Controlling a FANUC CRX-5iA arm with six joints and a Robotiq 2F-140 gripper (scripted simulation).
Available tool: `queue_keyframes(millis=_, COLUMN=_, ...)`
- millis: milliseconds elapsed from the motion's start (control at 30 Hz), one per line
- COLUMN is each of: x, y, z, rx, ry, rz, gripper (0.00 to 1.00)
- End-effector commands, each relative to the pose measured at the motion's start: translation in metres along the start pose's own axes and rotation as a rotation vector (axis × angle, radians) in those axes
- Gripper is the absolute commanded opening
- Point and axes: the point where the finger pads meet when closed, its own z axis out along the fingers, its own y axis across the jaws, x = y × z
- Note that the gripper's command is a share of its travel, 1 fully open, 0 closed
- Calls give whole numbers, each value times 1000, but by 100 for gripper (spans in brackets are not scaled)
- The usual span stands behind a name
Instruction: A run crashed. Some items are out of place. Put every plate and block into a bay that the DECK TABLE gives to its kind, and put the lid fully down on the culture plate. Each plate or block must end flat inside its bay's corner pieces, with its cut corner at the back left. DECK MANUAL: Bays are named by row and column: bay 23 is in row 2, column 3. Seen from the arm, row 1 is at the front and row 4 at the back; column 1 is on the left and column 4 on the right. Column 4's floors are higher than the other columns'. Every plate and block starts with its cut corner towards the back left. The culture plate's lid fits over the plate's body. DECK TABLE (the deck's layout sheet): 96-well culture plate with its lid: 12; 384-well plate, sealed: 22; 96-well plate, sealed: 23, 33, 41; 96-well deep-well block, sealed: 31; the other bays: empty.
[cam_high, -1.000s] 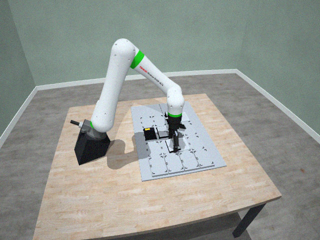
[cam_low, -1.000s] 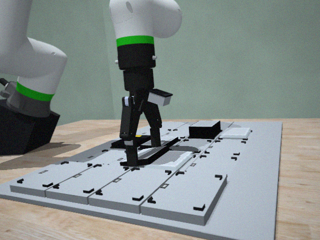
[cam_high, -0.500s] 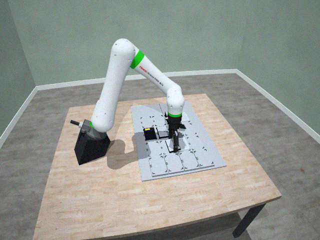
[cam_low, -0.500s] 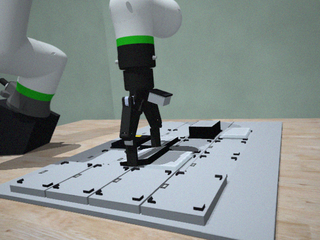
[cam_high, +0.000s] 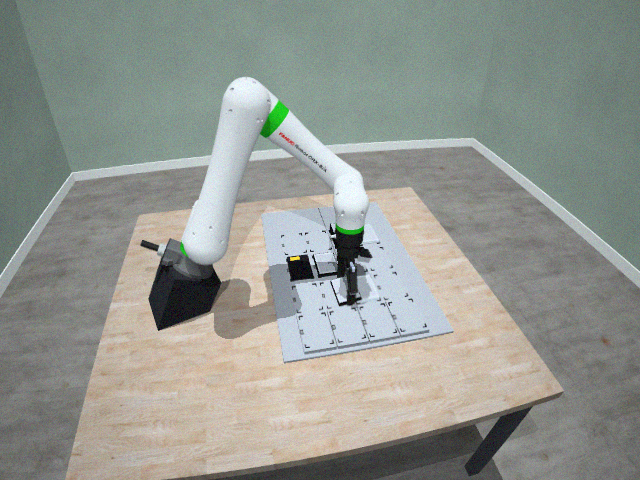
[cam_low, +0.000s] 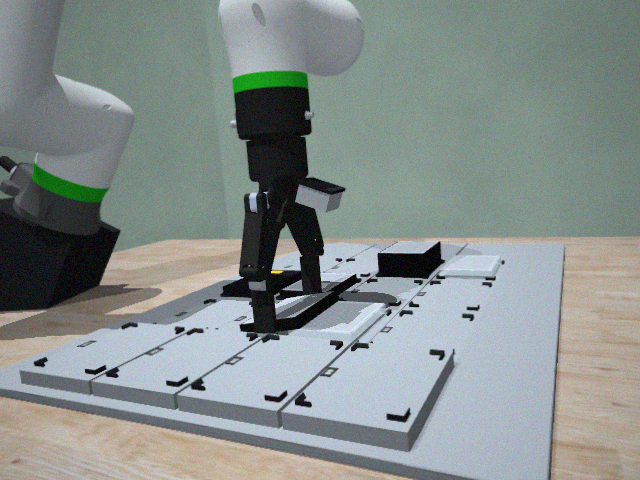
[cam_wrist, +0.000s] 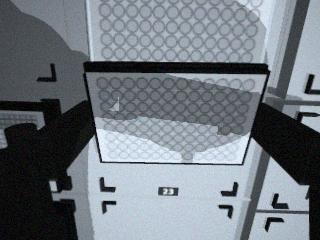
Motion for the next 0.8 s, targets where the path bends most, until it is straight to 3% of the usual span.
queue_keyframes(millis=0, x=1, y=0, z=-1, rx=-1, ry=2, rz=0, gripper=86)
queue_keyframes(millis=200, x=1, y=0, z=-1, rx=-1, ry=2, rz=0, gripper=86)
queue_keyframes(millis=233, x=1, y=0, z=-1, rx=-1, ry=2, rz=0, gripper=10)
queue_keyframes(millis=767, x=1, y=0, z=-1, rx=-1, ry=1, rz=0, gripper=10)
